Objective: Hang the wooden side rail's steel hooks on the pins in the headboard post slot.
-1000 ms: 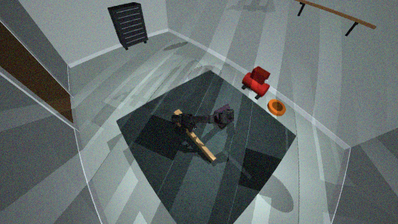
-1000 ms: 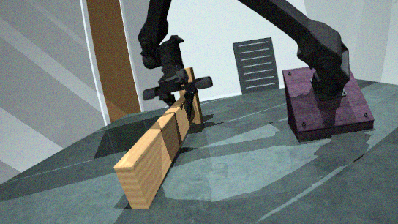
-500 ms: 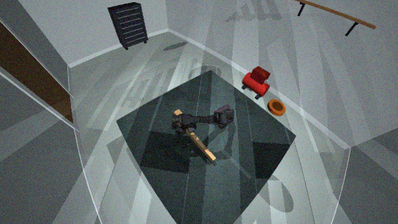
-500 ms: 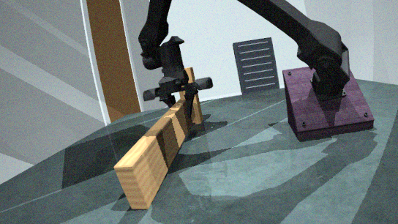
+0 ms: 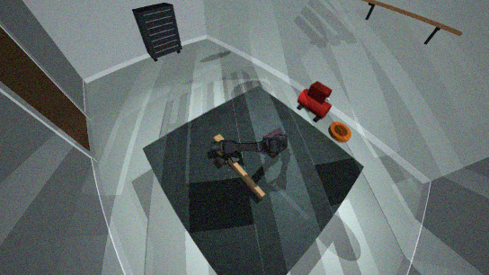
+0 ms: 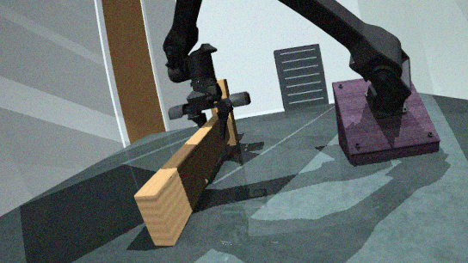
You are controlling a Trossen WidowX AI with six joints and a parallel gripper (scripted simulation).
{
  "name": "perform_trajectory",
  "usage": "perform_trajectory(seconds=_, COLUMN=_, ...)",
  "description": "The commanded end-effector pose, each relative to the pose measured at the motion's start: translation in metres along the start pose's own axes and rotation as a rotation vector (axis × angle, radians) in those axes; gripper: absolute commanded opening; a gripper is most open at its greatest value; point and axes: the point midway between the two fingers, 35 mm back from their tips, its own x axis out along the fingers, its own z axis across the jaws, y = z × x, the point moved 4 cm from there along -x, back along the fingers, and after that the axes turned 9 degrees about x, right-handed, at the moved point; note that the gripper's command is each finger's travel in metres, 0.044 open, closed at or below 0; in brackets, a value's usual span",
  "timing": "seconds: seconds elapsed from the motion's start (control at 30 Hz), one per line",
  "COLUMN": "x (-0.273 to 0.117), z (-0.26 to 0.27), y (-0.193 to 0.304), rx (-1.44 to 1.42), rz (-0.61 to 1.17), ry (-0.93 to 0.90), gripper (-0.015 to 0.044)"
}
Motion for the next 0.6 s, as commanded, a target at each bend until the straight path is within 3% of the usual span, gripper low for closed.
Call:
perform_trajectory(seconds=0.0, x=-0.0011, z=-0.0001, y=0.0028, rx=0.007, rz=0.005, ry=0.006, gripper=0.0000)
perform_trajectory(seconds=0.57, x=0.0016, z=-0.0001, y=0.0028, rx=0.007, rz=0.005, ry=0.006, gripper=0.0000)
